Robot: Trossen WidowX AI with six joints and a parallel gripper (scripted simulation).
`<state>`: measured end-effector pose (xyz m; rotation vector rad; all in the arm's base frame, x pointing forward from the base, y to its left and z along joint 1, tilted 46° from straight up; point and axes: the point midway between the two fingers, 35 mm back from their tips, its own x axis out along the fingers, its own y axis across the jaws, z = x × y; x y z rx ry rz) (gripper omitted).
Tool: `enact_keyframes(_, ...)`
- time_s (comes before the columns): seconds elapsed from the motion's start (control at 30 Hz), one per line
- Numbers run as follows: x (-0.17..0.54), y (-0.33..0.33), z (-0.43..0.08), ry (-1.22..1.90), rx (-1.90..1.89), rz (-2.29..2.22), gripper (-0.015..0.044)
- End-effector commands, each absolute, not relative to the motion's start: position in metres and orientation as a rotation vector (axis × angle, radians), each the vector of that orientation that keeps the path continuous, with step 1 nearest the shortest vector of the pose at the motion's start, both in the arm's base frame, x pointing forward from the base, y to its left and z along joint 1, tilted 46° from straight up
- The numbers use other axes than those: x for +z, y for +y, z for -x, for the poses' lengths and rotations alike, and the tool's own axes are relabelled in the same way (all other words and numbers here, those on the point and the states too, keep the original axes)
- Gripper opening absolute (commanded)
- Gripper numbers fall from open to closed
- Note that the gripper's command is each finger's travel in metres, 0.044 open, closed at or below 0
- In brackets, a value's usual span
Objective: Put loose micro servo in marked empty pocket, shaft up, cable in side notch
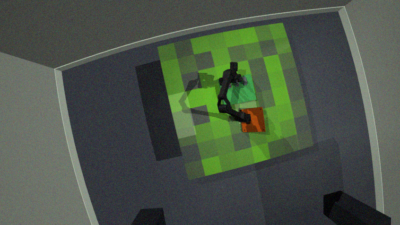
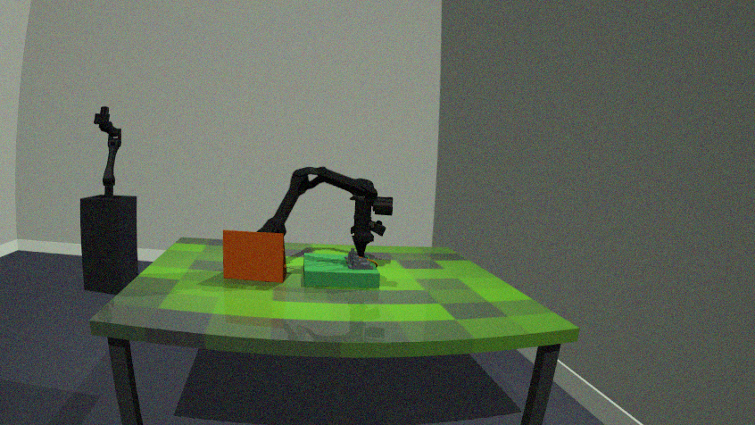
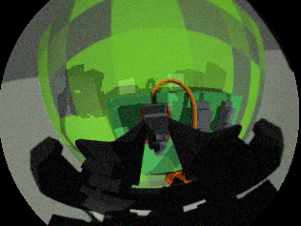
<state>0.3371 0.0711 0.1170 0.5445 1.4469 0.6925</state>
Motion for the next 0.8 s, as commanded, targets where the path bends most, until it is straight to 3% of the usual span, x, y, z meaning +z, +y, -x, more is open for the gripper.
enact_keyframes(0.0, 0.118, 0.070, -0.337, 1.446, 0.690, -0.551, 0.0187)
enact_keyframes(0.43, 0.142, 0.047, -0.333, 1.447, 0.689, -0.550, 0.0187)
enact_keyframes(0.6, 0.152, 0.027, -0.307, 1.429, 0.657, -0.552, 0.0319)
enact_keyframes(0.77, 0.174, -0.002, -0.246, 1.395, 0.589, -0.571, 0.0440)
